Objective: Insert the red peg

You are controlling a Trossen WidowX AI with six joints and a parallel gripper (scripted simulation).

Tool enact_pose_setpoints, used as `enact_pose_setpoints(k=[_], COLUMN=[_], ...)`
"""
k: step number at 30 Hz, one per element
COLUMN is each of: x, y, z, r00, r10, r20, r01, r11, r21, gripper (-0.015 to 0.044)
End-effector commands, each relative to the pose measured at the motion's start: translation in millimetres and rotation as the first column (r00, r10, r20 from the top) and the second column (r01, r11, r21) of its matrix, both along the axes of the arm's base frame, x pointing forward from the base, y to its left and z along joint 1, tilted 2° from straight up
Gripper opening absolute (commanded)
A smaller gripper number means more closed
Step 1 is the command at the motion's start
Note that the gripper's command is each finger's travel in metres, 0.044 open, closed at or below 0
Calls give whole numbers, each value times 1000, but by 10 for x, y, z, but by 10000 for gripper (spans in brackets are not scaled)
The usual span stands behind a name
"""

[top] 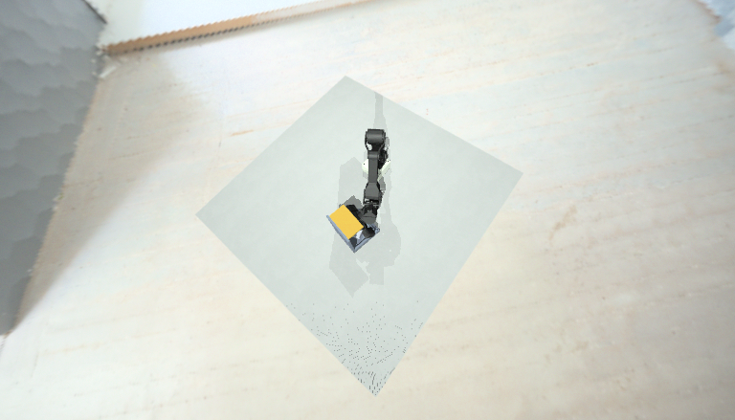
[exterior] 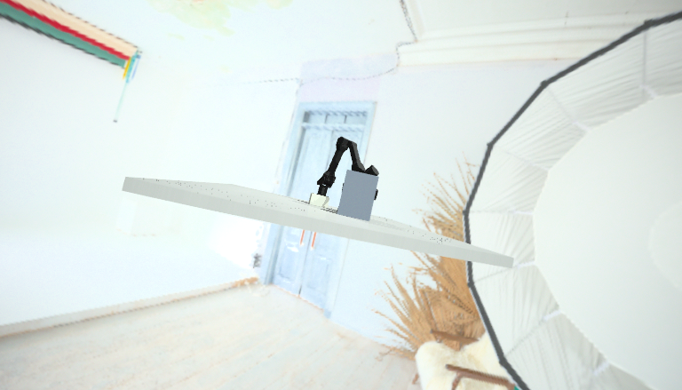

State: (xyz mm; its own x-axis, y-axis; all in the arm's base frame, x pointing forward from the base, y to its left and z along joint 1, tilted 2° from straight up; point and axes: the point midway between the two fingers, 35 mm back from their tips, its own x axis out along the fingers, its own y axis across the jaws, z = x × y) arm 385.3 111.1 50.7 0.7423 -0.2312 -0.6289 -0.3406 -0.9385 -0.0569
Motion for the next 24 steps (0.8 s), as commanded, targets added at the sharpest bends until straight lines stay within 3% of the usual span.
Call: enact_pose_setpoints(k=[1, 24], x=[-4, -2], y=[2, 6], z=[-81, -183], r00=[1000, 1000], r10=[3, 3], r20=[-9, -9], r01=[-3, -3], r11=[1000, 1000], r21=[-5, -5], gripper=[0, 0])
